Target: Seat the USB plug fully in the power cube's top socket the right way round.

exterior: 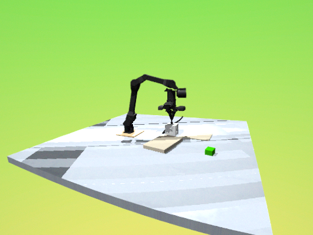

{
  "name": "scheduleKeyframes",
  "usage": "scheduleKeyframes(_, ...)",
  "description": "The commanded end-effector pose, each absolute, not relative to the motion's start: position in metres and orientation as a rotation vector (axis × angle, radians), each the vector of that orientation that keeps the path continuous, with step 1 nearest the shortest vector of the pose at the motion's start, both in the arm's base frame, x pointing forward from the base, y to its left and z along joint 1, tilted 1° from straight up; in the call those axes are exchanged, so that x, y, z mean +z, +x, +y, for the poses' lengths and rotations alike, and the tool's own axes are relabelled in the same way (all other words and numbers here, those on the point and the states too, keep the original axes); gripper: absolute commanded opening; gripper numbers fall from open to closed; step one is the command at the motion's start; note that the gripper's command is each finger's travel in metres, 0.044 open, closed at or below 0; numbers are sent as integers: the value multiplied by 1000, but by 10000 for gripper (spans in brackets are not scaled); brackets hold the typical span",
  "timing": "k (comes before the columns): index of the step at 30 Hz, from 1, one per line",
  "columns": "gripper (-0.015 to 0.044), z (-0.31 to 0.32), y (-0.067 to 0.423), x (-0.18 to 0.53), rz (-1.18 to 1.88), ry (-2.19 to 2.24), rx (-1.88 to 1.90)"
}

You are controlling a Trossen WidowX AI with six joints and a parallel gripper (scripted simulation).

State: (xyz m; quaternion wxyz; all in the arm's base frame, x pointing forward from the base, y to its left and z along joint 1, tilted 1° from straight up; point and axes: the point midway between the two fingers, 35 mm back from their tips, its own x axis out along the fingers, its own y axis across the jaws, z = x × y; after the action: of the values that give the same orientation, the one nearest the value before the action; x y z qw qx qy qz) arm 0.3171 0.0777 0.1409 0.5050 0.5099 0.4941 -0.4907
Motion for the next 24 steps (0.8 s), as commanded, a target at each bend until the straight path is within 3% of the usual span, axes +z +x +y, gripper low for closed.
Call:
scheduleKeyframes(1, 0, 77, 317, 140, 1191, 1226, -1183)
scheduleKeyframes(24, 0, 77, 317, 137, 1191, 1226, -1183)
